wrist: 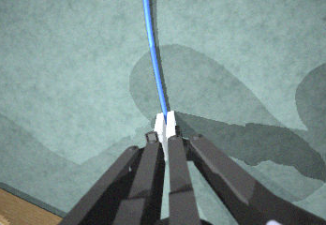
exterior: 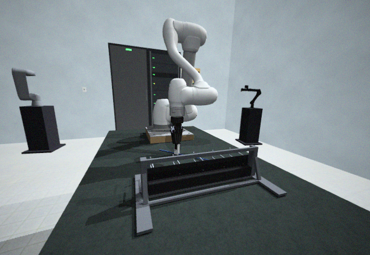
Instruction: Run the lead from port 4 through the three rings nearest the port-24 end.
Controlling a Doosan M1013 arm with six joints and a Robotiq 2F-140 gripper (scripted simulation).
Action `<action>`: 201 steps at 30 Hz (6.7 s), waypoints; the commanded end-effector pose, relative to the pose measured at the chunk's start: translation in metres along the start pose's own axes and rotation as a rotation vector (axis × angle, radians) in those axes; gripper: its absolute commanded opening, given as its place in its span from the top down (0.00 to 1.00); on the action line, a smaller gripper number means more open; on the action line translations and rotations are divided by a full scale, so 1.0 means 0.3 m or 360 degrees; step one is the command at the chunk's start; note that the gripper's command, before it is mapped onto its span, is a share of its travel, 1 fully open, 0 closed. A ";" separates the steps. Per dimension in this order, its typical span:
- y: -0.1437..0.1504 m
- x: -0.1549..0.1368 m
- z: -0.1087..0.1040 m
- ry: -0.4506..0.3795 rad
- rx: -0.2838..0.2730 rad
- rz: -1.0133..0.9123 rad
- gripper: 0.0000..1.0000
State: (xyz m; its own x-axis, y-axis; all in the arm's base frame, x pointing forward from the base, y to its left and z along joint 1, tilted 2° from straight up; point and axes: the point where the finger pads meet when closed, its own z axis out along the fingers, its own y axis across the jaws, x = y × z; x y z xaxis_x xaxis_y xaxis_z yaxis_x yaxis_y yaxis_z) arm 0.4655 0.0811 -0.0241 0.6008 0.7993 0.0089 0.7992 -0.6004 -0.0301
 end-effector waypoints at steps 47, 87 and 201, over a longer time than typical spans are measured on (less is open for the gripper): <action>0.000 0.000 0.000 0.0000 0.0000 0.0000 1.00; 0.000 0.000 -0.082 0.0000 0.0000 0.0000 1.00; 0.902 0.286 -0.557 0.0000 0.0000 -0.1284 1.00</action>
State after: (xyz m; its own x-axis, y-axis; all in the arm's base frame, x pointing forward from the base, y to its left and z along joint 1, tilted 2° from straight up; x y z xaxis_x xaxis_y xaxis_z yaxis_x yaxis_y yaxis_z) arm 0.7362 -0.0168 0.1353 -0.1615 0.9865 0.0283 0.9867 0.1620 -0.0150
